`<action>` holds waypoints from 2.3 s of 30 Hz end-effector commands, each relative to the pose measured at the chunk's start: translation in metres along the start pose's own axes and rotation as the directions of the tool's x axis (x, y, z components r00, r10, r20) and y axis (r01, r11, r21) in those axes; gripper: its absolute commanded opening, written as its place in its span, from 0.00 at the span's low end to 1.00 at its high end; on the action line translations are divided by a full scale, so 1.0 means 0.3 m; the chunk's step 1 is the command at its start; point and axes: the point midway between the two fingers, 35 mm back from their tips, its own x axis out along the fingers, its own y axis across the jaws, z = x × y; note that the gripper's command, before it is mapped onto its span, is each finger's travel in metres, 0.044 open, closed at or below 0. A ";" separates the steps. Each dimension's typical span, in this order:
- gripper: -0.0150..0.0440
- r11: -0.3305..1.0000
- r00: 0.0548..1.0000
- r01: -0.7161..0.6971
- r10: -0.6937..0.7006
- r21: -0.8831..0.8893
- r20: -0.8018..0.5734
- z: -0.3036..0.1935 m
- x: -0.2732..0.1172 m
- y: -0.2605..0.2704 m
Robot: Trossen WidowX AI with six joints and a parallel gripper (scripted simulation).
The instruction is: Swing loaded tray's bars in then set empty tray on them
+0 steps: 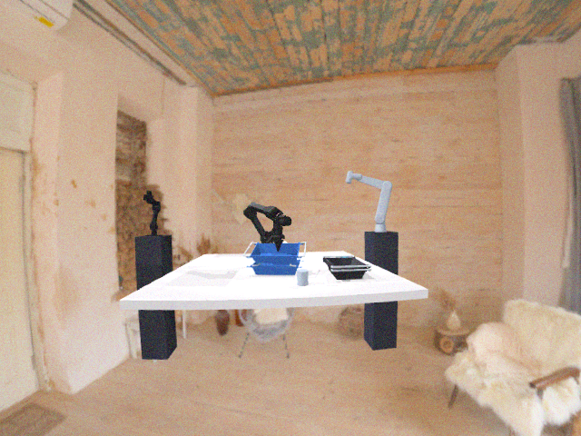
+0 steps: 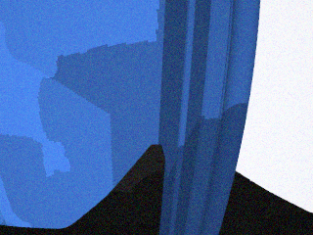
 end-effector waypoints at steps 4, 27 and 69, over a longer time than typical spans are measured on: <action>0.25 1.000 1.000 0.023 -0.023 0.001 -0.001 0.004 0.014 -0.012; 0.25 1.000 1.000 0.023 -0.023 0.001 0.000 0.004 0.041 -0.026; 0.25 1.000 1.000 0.023 -0.023 0.001 0.000 0.004 0.041 -0.026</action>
